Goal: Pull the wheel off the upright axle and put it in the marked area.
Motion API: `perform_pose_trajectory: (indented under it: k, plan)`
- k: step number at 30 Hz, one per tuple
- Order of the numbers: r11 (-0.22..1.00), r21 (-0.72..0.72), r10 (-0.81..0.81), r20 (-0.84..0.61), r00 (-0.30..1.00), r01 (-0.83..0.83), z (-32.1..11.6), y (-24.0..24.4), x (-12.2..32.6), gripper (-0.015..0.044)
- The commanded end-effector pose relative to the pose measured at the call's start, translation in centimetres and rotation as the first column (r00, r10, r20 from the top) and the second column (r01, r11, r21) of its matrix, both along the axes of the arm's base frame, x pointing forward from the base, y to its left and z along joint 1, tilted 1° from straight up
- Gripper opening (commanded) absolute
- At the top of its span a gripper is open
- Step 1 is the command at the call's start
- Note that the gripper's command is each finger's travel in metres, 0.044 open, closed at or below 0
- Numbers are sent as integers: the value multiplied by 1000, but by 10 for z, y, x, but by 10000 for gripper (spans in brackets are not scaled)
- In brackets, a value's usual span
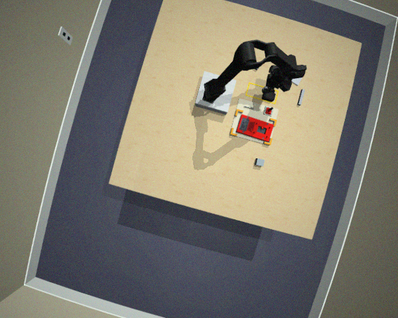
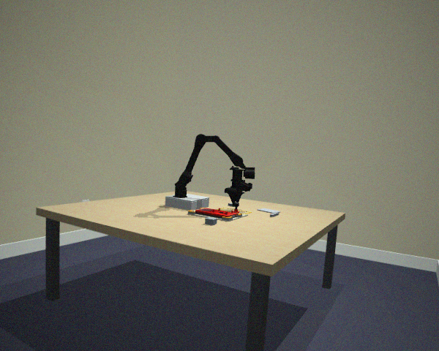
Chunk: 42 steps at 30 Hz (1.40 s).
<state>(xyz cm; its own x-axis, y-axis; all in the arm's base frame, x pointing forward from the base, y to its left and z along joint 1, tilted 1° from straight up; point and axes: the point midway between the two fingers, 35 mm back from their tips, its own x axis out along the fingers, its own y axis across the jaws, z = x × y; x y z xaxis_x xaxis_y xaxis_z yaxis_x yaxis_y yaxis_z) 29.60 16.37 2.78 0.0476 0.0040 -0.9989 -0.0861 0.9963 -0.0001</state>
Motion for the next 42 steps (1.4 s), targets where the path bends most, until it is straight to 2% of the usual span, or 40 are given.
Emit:
perform_pose_trajectory:
  k: [1, 6, 17, 18, 24, 28, 33, 42]
  plan:
    - [1000, -7, -2, -2, 1000, 2, -25, -3, -2, 0]
    - [1000, -7, -2, -3, 1000, 2, -34, -3, -3, 0]
    - [1000, -8, -2, -13, 1000, 2, -29, -3, -4, 289]
    - [1000, -8, -2, -13, 1000, 2, -25, -3, -3, 300]
    - [1000, -6, -2, -4, 1000, 2, 23, -2, -5, 300]
    - [1000, -6, -2, -2, 1000, 2, 29, -3, -6, 300]
    - [1000, -4, 1, -4, 1000, -1, 40, -14, -28, 431]
    - [1000, -10, -2, -10, 1000, 1, 70, -45, -86, 440]
